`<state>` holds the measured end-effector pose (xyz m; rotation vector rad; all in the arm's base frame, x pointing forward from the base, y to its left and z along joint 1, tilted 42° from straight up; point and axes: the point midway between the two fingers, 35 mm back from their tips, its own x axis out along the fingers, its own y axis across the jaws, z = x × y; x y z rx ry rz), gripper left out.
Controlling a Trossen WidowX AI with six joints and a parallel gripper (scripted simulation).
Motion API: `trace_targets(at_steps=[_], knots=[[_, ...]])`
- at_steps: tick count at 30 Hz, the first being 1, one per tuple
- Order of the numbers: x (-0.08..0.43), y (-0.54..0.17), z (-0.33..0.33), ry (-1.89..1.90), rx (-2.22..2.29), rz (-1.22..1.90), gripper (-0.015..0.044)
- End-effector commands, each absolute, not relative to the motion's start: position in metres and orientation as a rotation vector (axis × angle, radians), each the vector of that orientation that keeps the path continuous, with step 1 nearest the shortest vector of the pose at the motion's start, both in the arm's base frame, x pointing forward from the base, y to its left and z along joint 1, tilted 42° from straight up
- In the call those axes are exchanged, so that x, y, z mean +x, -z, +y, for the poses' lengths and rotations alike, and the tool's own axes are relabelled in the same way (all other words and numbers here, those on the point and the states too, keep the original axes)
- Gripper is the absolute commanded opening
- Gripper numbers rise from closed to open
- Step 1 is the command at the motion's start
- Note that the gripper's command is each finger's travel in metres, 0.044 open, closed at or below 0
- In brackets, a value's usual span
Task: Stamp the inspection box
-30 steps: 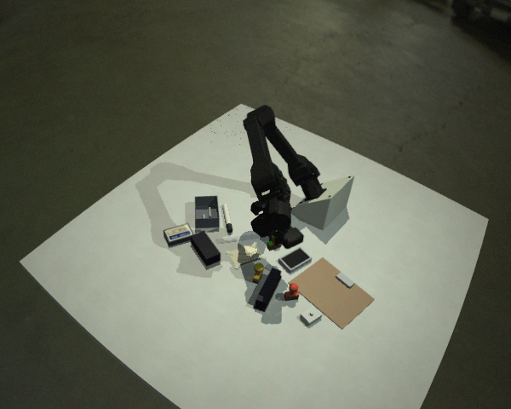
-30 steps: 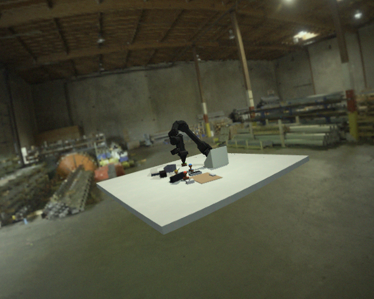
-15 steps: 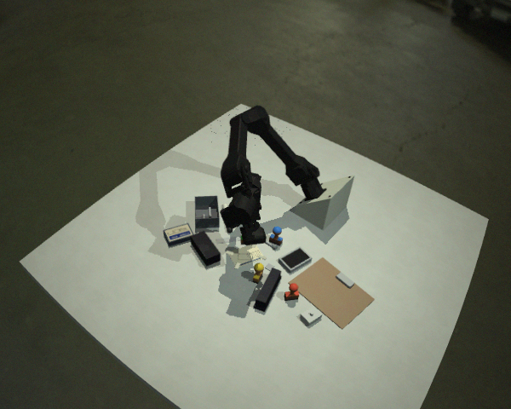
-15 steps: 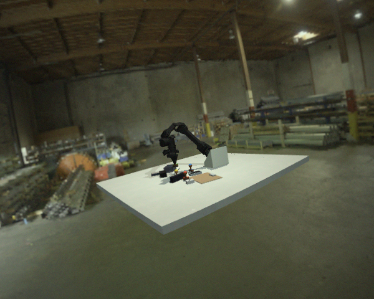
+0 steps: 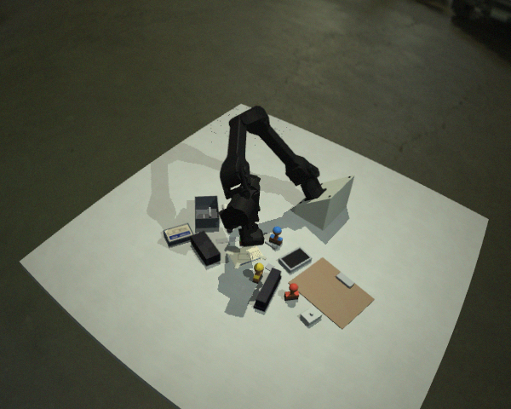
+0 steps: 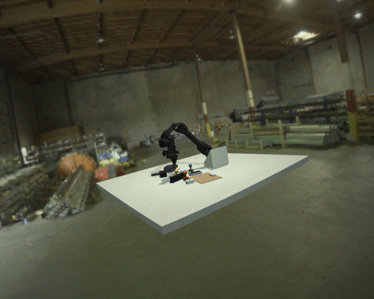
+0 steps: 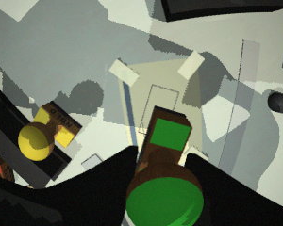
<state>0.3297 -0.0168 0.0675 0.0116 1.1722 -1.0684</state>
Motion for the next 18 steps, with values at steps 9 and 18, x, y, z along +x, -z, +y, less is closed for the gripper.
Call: trace_targets(at_steps=[9, 18], knots=[[0.3294, -0.0608, -0.0224, 1.067, 0.003, 1.173, 0.0000], [0.3296, -0.0563, -0.0263, 1.067, 0.003, 1.172, 0.0000]])
